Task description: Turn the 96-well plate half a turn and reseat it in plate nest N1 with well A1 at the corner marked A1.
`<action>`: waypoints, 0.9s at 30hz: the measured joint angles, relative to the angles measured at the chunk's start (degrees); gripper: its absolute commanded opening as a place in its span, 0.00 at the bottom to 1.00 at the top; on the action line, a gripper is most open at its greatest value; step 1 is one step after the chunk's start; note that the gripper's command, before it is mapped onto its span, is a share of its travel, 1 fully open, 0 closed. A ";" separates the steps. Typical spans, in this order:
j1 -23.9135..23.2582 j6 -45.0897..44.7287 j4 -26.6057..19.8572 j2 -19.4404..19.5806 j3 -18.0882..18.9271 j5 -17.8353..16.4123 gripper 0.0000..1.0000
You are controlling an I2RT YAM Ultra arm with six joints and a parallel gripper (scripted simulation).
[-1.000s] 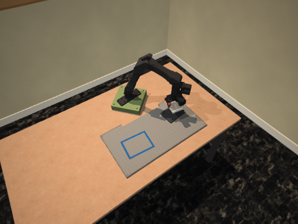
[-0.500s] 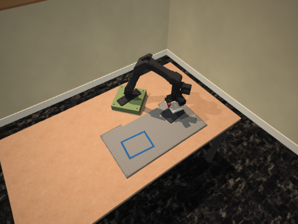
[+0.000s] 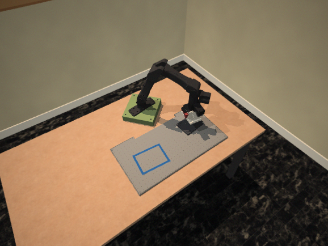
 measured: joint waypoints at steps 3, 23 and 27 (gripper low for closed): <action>0.00 0.00 0.00 0.00 0.00 0.00 0.00; 0.00 -2.75 -0.02 0.00 0.00 0.00 0.00; 0.00 -8.41 -0.04 0.00 0.00 0.00 0.00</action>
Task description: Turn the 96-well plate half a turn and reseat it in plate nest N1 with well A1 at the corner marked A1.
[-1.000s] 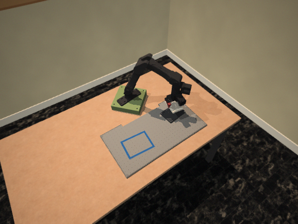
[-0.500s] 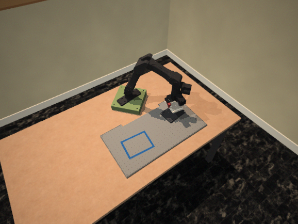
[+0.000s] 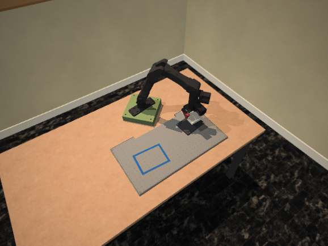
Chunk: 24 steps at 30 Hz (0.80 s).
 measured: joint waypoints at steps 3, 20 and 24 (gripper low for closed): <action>0.00 -5.07 -0.04 0.13 0.00 0.00 0.00; -0.04 -33.18 -0.20 0.44 0.17 0.02 0.00; -0.04 -38.84 -0.20 0.44 0.42 0.04 0.00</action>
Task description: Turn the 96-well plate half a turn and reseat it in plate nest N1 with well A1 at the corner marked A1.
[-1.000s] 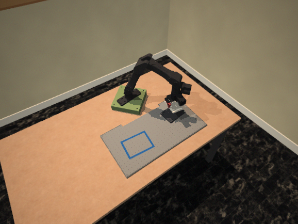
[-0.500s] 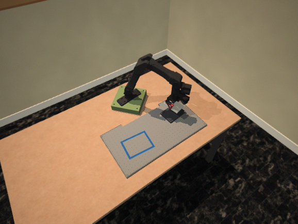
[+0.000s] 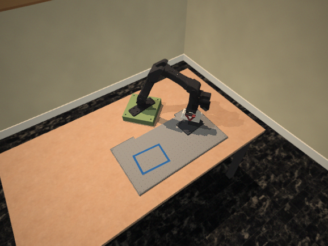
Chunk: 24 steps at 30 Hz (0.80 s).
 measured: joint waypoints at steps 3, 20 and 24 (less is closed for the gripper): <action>0.00 -4.79 0.00 0.00 0.11 0.02 0.00; 0.00 -33.44 0.00 0.00 0.31 0.07 0.00; 0.00 -40.48 0.00 0.00 0.31 0.07 0.00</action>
